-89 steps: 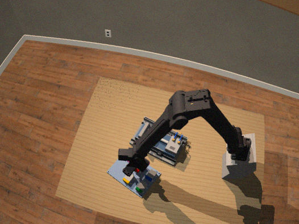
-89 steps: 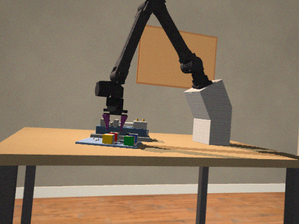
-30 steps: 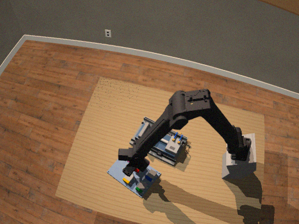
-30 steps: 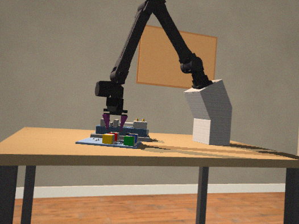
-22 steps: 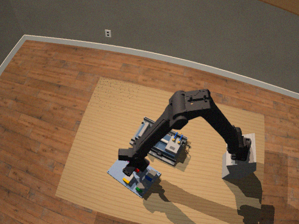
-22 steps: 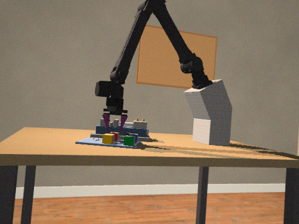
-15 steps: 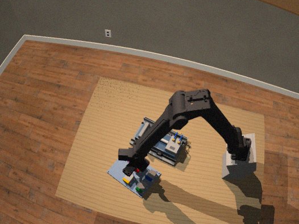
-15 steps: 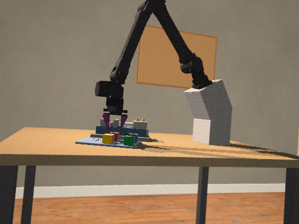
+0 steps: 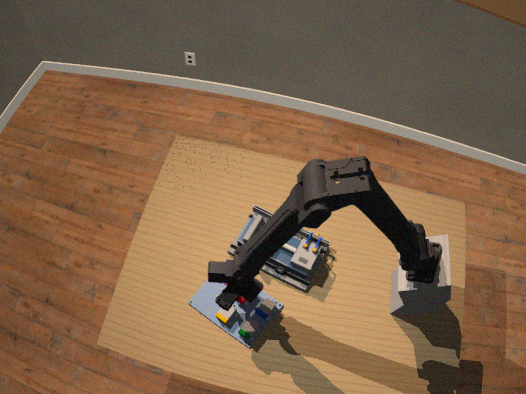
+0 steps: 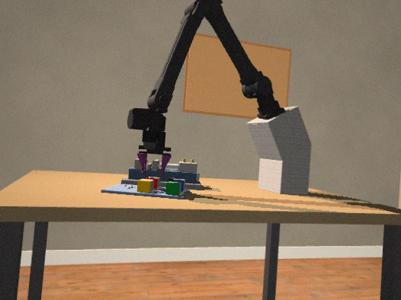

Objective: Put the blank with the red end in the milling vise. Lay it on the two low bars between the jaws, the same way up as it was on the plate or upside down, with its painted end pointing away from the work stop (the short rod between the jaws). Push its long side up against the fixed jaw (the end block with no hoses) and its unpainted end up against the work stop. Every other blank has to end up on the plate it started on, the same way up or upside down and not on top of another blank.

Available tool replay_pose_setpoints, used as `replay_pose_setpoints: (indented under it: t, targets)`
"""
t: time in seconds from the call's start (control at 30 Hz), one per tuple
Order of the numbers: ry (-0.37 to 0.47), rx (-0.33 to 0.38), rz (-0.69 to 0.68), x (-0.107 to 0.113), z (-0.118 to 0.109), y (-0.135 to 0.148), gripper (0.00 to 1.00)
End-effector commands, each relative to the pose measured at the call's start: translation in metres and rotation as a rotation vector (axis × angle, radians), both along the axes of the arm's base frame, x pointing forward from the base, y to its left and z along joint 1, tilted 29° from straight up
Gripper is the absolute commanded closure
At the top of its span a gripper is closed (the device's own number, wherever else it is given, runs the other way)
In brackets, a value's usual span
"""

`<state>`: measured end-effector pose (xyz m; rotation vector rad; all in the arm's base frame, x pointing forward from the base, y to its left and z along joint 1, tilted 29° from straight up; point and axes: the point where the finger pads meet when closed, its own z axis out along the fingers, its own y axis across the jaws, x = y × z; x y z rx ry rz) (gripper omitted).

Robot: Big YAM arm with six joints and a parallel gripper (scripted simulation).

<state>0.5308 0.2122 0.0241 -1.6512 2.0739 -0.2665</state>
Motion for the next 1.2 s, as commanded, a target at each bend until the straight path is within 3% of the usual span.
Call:
replay_pose_setpoints:
  t: [0.0, 1.17]
  targets:
    - [-0.013, -0.001, -0.001, 0.016, -0.002, -0.003, 0.36]
    - [-0.015, 0.0, -0.001, 0.023, -0.015, -0.001, 0.36]
